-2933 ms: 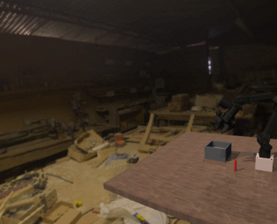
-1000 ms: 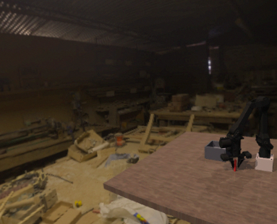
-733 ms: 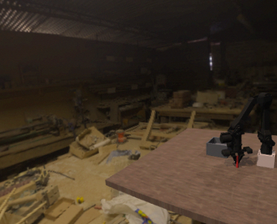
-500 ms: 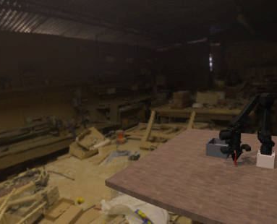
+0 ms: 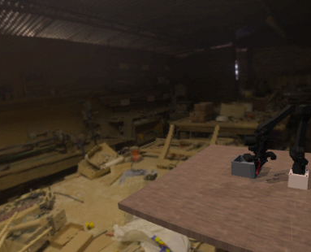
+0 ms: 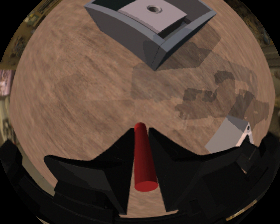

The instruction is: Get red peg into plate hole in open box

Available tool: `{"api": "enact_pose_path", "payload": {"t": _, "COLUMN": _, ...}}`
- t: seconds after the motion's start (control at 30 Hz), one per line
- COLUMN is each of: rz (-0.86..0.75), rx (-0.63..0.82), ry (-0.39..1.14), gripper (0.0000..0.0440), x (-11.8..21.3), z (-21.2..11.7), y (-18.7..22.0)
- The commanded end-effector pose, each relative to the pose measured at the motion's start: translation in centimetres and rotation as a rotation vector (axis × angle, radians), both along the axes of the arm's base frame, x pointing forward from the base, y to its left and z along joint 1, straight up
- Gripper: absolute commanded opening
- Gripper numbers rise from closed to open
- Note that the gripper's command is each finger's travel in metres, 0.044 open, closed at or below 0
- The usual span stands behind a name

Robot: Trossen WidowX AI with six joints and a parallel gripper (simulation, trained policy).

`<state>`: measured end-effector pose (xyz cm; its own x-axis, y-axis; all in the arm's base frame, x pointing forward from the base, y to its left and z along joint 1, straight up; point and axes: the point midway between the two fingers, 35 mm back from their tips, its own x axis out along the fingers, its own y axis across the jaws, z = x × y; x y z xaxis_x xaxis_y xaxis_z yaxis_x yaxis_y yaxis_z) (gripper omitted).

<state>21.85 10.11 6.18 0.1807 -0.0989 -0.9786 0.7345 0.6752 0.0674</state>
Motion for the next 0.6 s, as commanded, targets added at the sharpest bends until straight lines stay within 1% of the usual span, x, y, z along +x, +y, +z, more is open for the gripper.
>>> {"api": "enact_pose_path", "payload": {"t": 0.0, "rz": 0.011, "rx": -0.020, "ry": -0.029, "gripper": 0.0000, "x": 1.1, "z": 1.6, "y": -0.7}}
{"api": "enact_pose_path", "payload": {"t": 0.2, "rz": 0.002, "rx": -0.042, "ry": -0.061, "gripper": 0.0000, "x": 3.0, "z": 3.6, "y": -2.2}}
{"api": "enact_pose_path", "payload": {"t": 0.57, "rz": -0.070, "rx": -0.061, "ry": -0.078, "gripper": 0.0000, "x": 5.8, "z": 4.7, "y": -6.2}}
